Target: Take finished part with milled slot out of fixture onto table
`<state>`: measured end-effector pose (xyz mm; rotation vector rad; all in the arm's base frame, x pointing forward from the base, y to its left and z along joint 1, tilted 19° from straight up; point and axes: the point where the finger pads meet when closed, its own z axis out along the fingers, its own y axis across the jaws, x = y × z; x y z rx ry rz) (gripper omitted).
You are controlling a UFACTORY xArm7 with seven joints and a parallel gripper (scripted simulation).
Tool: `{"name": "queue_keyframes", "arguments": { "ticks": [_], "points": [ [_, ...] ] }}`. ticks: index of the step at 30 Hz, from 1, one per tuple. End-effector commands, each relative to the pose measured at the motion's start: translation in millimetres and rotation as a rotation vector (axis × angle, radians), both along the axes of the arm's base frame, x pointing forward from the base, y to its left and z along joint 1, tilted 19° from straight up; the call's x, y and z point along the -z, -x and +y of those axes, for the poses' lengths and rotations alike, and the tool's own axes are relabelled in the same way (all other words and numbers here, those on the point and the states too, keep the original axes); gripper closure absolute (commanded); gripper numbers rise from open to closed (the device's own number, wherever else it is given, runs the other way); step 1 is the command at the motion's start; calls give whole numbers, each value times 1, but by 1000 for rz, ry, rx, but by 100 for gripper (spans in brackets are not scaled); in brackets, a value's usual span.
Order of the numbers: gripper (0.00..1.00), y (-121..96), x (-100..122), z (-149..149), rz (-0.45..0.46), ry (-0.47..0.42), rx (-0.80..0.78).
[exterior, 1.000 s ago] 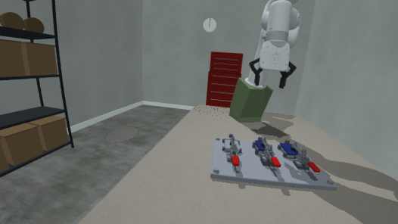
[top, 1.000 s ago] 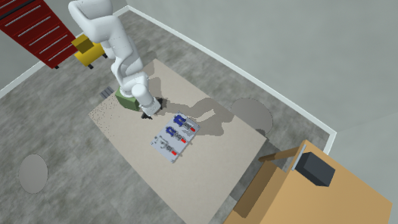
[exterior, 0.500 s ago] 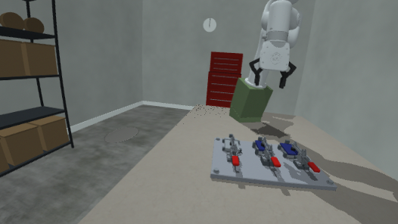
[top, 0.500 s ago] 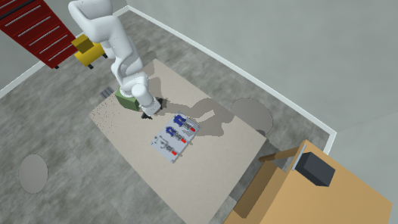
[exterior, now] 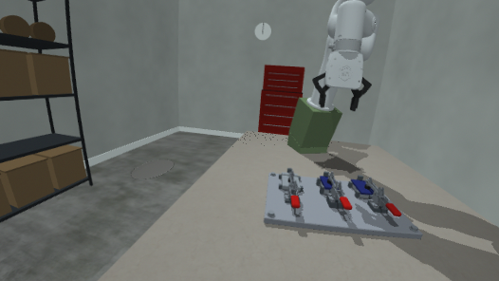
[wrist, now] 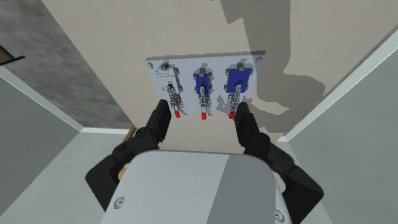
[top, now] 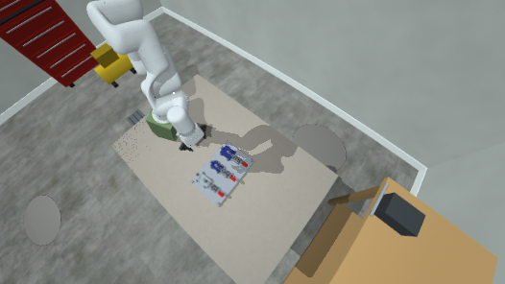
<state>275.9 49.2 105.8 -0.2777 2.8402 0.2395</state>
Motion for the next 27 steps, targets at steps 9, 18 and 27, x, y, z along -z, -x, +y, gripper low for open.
{"name": "queue_keyframes", "arguments": {
  "ticks": [9, 18, 27],
  "points": [
    [0, -9, -2, -6, 39, -48, 214],
    [0, -14, -2, -10, 61, -75, 329],
    [0, -24, -3, -17, 109, -136, 587]
  ]
}}
